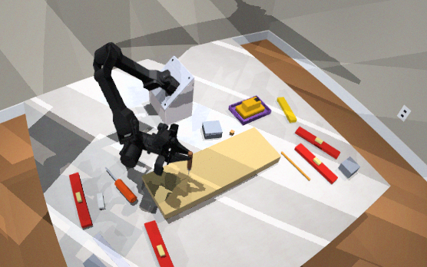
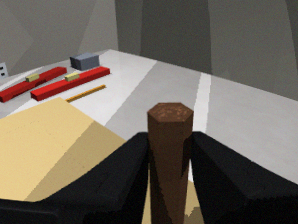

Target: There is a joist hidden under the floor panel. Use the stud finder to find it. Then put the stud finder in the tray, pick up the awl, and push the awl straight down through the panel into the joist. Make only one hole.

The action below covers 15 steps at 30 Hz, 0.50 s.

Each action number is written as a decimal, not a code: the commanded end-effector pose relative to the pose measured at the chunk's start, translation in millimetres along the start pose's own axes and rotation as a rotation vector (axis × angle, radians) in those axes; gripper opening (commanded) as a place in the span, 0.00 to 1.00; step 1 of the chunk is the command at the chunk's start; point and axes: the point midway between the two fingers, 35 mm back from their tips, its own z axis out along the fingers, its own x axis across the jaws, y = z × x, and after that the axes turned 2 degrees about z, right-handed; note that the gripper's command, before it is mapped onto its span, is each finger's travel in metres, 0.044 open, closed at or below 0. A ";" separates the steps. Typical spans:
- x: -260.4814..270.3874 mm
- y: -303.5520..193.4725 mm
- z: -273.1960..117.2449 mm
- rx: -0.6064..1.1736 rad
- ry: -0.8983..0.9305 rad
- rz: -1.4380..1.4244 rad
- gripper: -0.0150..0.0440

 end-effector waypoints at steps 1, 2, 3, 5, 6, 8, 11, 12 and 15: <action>-0.3 -5.3 1.5 -0.007 0.002 -0.002 0.25; -0.3 -6.8 1.7 -0.007 0.002 -0.003 0.25; -0.4 -8.4 1.9 -0.007 0.002 -0.003 0.25; -0.4 -11.6 2.3 -0.006 0.002 -0.003 0.25; -0.5 -13.2 2.4 -0.006 0.002 -0.003 0.25; -0.5 -16.4 2.8 -0.006 0.002 -0.003 0.25; -0.5 -21.3 3.2 -0.006 0.001 -0.002 0.25; -0.5 -22.9 3.4 -0.007 0.001 -0.002 0.25; -0.3 -27.7 3.8 -0.007 0.001 -0.002 0.25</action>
